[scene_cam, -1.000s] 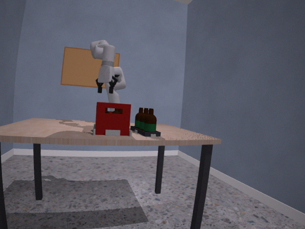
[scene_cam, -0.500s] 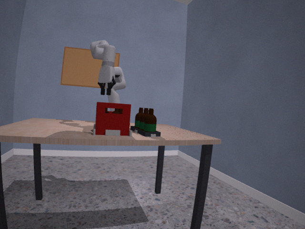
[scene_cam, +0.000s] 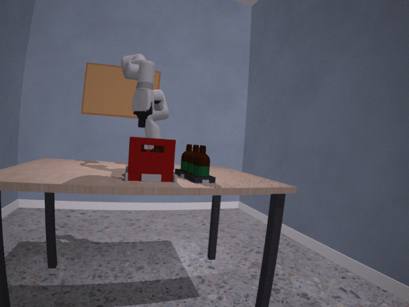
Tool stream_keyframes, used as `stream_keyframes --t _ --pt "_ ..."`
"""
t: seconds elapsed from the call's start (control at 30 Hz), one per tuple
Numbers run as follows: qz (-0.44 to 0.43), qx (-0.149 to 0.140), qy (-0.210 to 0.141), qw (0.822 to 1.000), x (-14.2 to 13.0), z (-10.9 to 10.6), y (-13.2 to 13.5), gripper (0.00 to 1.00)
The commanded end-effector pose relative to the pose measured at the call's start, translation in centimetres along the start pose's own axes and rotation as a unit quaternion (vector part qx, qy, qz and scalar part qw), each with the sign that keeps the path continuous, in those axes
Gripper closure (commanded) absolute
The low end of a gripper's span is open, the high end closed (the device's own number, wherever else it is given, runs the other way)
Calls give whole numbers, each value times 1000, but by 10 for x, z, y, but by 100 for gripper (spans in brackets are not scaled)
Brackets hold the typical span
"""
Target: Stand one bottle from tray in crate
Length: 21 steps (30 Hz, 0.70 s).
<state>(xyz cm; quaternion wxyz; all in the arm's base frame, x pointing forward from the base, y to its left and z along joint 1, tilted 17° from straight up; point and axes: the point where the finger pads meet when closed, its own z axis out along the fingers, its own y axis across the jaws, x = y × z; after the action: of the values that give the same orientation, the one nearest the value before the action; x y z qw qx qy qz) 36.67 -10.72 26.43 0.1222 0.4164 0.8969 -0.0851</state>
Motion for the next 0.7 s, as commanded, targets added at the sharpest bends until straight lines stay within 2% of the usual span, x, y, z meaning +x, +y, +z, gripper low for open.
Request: stream_keyframes --t 0.0,0.4,0.43,0.5,0.57,0.6,0.67 --pt "0 -1 -2 1000 -1 -1 1 100" --pt "0 -1 -2 1000 0 -2 2 100" --pt "-2 0 -3 1000 3 -2 11 100" --pt "-11 4 -8 1000 27 -4 57 100" --pt "-11 4 -8 1000 27 -4 57 100" --pt "-18 5 -11 1000 50 -4 89 100" --pt "-36 2 -9 999 76 -4 106 100"
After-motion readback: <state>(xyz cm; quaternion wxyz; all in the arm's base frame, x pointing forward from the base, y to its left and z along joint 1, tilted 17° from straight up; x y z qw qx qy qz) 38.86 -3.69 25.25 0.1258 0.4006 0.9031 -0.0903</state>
